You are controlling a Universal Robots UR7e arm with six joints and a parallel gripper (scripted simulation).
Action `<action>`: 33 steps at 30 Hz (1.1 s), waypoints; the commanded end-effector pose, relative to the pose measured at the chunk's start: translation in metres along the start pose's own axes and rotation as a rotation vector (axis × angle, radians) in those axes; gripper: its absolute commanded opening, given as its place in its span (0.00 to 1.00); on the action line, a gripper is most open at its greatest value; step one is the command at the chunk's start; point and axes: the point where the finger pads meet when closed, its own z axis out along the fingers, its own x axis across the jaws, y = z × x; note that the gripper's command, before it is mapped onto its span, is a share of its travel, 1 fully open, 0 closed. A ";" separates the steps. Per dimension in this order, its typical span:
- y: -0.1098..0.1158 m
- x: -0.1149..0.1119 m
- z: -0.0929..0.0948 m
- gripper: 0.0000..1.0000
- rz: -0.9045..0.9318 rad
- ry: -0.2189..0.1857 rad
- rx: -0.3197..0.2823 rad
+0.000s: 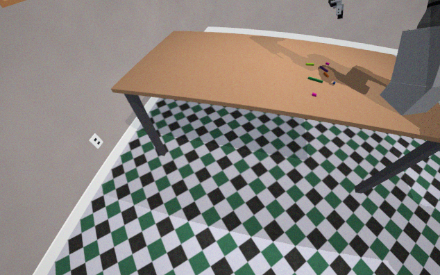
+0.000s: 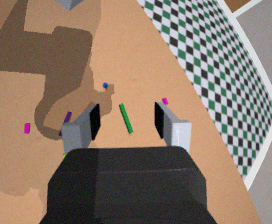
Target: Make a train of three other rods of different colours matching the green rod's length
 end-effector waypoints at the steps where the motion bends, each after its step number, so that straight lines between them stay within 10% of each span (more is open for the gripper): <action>1: -0.002 0.017 -0.019 1.00 -0.101 -0.035 -0.002; 11: -0.019 0.070 -0.081 1.00 -0.394 -0.140 -0.015; 33: 0.059 0.016 0.053 1.00 0.329 -0.150 -0.183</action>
